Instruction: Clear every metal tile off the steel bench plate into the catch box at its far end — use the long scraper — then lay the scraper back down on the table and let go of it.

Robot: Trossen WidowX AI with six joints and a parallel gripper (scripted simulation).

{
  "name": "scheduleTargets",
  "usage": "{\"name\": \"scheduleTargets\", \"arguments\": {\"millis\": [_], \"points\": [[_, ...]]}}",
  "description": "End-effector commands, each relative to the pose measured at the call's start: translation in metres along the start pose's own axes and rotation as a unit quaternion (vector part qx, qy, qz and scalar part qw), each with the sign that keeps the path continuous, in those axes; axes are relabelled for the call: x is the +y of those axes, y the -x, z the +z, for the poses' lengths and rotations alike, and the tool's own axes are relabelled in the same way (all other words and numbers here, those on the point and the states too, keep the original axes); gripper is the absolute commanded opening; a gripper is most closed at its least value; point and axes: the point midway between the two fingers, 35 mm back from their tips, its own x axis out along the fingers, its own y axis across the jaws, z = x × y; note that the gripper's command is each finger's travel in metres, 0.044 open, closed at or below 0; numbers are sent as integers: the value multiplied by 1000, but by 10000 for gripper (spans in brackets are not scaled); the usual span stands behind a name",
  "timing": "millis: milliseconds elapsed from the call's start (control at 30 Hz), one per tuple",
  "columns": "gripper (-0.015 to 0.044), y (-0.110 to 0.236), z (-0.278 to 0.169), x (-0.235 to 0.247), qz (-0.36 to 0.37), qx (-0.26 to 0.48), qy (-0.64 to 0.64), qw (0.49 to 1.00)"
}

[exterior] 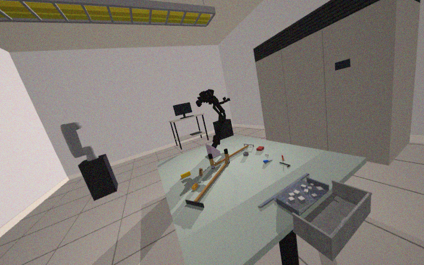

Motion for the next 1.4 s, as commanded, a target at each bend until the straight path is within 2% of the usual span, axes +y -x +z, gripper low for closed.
{"name": "scheduleTargets", "arguments": {"millis": [0,1367], "points": [[0,-5,-9,-2,-4,15,12,1000],[0,-38,-81,-21,-32,139,113,983]]}}
